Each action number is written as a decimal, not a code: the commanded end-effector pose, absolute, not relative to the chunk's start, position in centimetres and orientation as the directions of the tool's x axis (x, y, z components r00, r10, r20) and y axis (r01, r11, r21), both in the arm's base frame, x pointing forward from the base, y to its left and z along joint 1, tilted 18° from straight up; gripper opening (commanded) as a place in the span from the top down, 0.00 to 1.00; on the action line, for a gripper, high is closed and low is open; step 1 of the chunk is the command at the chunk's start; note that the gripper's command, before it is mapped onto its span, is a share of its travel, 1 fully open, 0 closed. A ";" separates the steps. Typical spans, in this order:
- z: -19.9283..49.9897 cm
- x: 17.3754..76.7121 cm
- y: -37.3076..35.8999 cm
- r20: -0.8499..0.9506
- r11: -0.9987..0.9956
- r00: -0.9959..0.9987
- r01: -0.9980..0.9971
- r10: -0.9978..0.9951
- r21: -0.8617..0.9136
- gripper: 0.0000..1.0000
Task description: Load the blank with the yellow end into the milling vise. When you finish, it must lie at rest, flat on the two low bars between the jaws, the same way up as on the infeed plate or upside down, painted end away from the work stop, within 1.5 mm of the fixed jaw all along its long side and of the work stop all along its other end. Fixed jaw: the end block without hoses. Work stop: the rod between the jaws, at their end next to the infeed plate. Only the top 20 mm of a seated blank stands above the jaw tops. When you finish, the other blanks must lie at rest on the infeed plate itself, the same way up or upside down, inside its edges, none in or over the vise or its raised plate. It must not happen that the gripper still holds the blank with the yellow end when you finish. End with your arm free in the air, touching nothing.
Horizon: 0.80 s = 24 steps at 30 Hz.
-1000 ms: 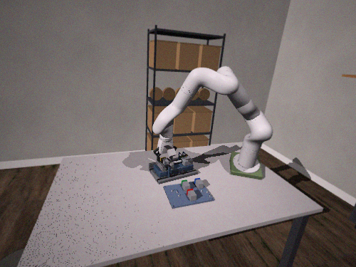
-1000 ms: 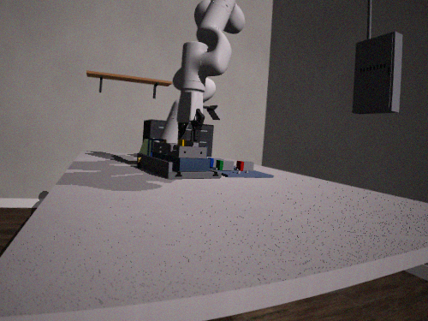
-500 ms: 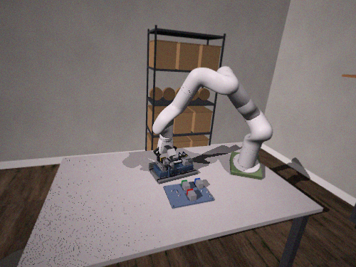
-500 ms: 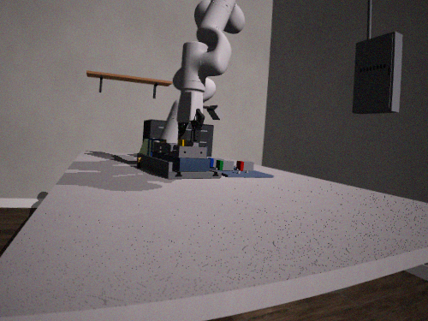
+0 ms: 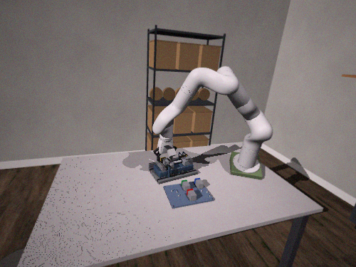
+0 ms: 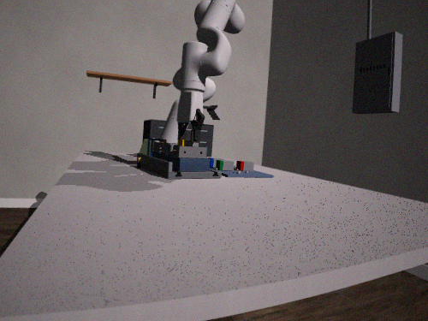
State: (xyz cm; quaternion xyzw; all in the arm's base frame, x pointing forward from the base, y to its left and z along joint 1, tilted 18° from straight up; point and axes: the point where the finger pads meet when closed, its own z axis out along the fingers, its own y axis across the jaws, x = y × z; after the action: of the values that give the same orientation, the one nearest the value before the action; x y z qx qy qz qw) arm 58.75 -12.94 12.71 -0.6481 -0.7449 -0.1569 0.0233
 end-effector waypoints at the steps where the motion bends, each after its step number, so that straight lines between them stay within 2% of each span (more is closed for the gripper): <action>1: 12.8 58.8 -13.0 0.237 0.111 -0.159 0.972 0.958 0.205 0.00; 24: 13.3 58.7 -13.1 0.237 0.111 -0.159 0.972 0.958 0.205 0.00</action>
State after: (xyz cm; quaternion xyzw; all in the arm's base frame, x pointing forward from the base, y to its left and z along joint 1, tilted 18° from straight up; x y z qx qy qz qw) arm 58.68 -13.05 13.08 -0.6481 -0.7449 -0.1569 0.0234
